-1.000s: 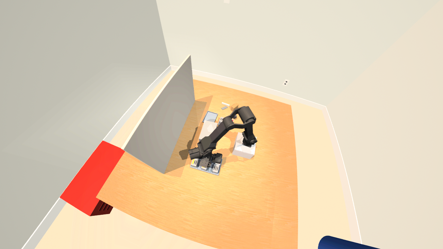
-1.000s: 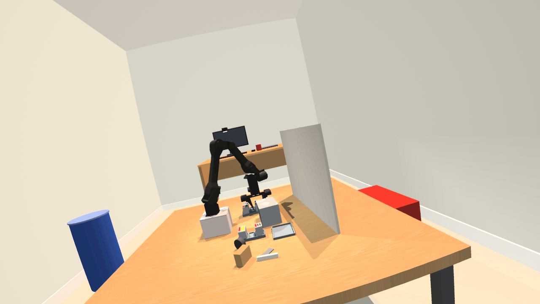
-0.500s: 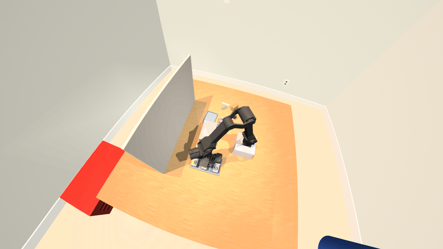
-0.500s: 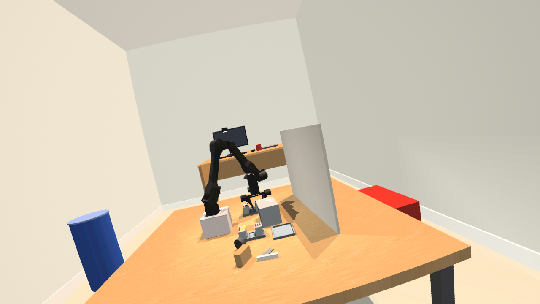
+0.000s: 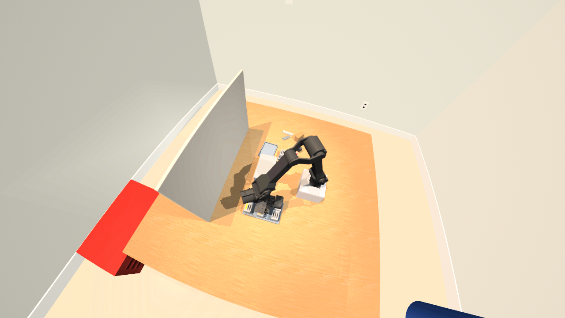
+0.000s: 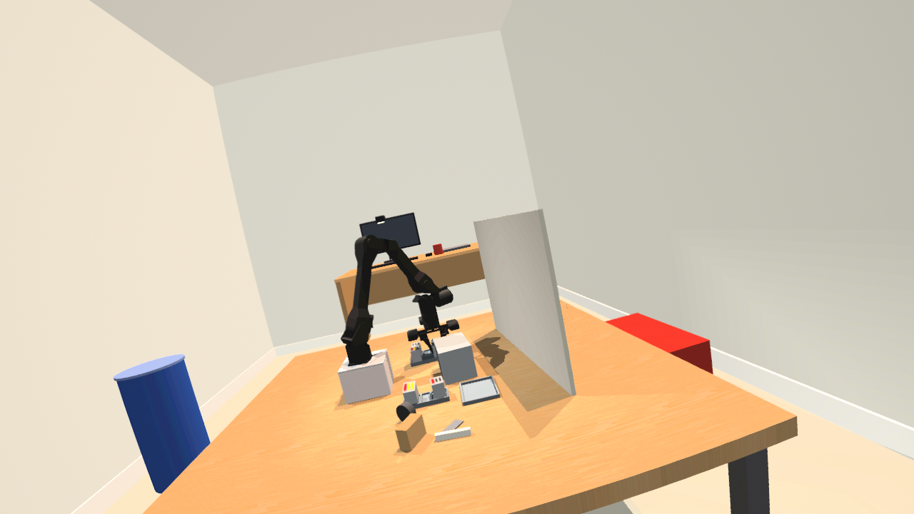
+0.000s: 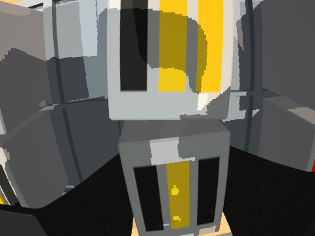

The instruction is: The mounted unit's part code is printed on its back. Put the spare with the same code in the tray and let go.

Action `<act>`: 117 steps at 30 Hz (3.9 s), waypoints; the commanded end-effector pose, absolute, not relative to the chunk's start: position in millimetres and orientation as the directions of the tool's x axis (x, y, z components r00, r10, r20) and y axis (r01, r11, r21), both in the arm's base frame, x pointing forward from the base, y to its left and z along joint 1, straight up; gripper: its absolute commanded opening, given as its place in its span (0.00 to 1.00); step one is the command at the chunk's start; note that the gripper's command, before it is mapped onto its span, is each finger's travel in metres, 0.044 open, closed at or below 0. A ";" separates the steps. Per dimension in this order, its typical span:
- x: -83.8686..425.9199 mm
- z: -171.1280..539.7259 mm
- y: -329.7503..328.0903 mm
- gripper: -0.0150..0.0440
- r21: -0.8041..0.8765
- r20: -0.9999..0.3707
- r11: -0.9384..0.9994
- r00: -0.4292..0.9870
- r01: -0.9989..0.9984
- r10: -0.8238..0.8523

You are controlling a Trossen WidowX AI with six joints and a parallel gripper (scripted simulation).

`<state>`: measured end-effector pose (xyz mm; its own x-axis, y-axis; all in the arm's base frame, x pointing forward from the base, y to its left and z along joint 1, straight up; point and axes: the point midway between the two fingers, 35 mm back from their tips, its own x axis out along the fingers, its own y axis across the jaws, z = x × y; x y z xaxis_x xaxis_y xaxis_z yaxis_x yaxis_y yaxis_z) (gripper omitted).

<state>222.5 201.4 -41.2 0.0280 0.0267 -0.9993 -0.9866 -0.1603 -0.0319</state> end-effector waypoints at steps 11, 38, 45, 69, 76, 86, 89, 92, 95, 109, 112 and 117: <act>222.5 -41.2 201.4 0.25 -0.032 -0.999 -0.160 0.028 -0.987 0.027; 219.6 37.9 198.8 0.25 -0.028 -0.999 -0.158 0.024 -0.987 0.025; 221.0 62.9 198.4 0.25 -0.023 -1.000 -0.159 0.020 -0.987 0.022; 254.0 109.9 155.0 0.25 -0.023 -1.000 -0.052 0.022 -0.998 0.016; 281.3 111.8 127.6 0.25 -0.033 -0.999 -0.053 0.032 -0.998 0.013; 310.6 111.8 79.1 0.25 -0.031 -1.000 -0.030 0.031 -0.999 0.001; 318.4 112.1 63.7 0.25 -0.032 -0.999 -0.021 0.032 -0.999 0.000; 325.9 112.7 47.8 0.25 -0.035 -0.999 -0.012 0.035 -0.999 -0.002; 332.5 113.2 31.3 0.25 -0.037 -0.999 -0.003 0.037 -0.999 -0.003; 353.7 114.6 -50.0 0.25 -0.036 -0.999 -0.068 0.037 -0.997 -0.006; 355.6 114.6 -68.8 0.25 -0.036 -0.999 -0.085 0.037 -0.996 -0.006; 356.5 114.4 -100.7 0.25 -0.035 -0.999 -0.115 0.036 -0.993 -0.007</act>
